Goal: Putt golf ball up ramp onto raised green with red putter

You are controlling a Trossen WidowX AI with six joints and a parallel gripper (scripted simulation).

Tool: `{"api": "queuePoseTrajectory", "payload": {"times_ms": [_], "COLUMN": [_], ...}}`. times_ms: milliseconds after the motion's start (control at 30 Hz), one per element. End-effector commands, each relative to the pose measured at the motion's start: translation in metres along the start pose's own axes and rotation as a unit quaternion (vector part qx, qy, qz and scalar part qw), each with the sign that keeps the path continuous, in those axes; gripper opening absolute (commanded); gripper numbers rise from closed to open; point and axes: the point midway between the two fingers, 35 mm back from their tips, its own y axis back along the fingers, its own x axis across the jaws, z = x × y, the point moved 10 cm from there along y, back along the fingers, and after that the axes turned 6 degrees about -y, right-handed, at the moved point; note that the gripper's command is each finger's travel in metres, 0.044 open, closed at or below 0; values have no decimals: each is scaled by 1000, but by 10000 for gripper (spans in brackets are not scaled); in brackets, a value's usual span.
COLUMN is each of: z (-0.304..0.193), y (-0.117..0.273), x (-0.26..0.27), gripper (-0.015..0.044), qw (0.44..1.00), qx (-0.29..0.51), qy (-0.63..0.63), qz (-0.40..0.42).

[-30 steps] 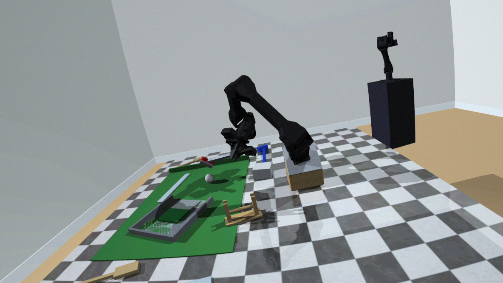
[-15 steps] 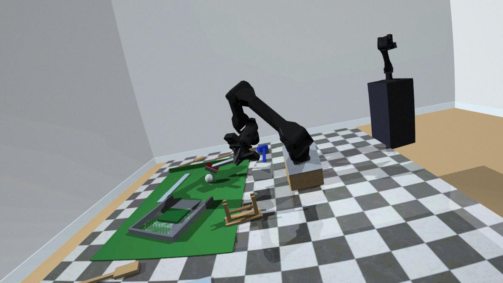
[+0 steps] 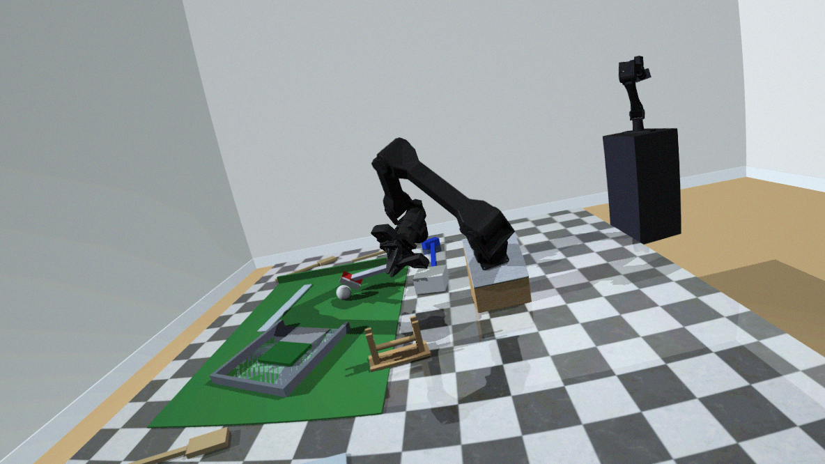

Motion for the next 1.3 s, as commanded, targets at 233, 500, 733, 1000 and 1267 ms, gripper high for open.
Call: {"api": "queuePoseTrajectory", "payload": {"times_ms": [233, 500, 733, 1000, 1267], "z": [1, 2, 13, 15, -2], "y": [0, 2, 19, 26, -30], "x": [-2, -3, -15, -20, 24], "gripper": [0, 0, 0, 0, 0], "qw": [1000, 1000, 1000, 1000, 1000], "qx": [-1, -1, -3, -6, -18], "qy": [1, 2, 7, 3, 2], "qz": [0, 0, -1, 2, -13]}}
